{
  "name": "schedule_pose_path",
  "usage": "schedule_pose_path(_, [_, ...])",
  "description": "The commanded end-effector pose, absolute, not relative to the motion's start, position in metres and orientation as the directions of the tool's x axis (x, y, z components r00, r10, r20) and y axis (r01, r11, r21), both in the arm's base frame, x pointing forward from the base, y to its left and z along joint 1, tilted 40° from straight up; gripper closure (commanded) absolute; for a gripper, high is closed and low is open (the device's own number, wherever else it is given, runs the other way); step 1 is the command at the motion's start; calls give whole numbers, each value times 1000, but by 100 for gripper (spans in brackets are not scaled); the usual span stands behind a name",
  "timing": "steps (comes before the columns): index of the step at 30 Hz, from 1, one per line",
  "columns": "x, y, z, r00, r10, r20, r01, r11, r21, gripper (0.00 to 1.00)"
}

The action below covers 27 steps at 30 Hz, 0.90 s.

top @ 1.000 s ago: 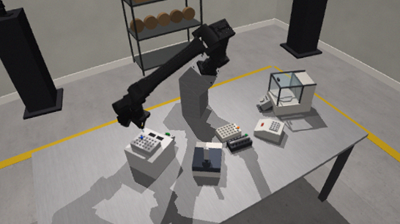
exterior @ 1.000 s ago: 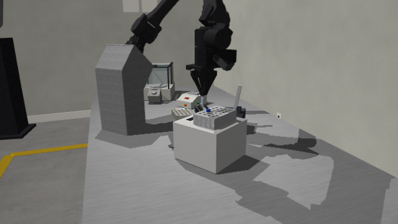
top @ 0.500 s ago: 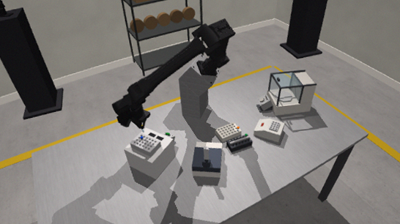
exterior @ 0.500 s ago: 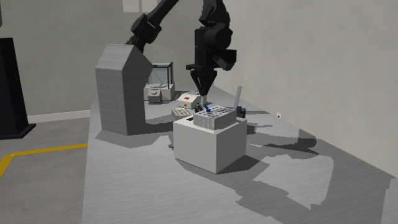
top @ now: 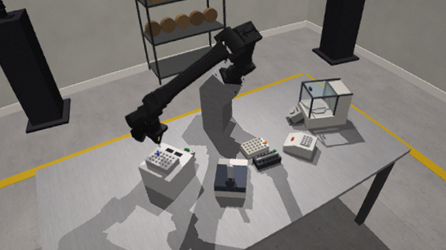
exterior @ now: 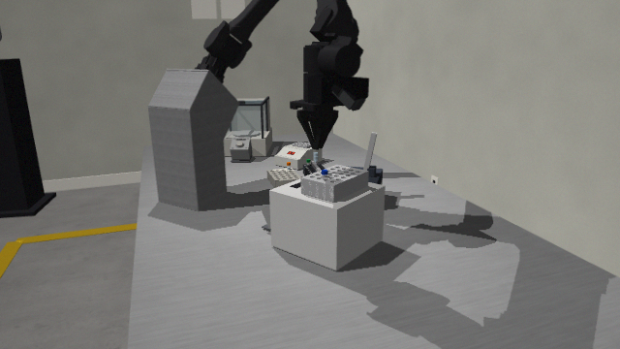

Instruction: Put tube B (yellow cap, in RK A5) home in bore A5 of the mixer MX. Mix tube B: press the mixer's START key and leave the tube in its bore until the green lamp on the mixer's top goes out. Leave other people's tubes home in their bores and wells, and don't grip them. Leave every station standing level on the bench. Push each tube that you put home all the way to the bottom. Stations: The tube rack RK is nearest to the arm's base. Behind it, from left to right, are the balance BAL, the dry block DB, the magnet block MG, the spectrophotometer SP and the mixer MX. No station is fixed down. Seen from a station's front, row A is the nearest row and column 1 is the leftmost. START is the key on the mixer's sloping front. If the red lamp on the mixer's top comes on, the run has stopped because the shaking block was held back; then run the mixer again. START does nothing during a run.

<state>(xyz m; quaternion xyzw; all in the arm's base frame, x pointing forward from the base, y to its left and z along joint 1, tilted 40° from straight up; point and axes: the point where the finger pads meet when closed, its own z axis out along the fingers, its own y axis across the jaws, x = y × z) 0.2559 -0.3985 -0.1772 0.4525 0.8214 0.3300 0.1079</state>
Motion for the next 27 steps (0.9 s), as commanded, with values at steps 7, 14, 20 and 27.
schedule_pose_path(7, [274, -433, -149, -563, 825, 44, 658, 415, 628, 91])
schedule_pose_path(14, [271, -435, -149, -557, 829, 46, 661, 409, 629, 91])
schedule_pose_path(20, [274, -435, -149, -561, 827, 47, 660, 412, 629, 91])
schedule_pose_path(27, [274, -437, -149, -559, 828, 44, 660, 412, 628, 91])
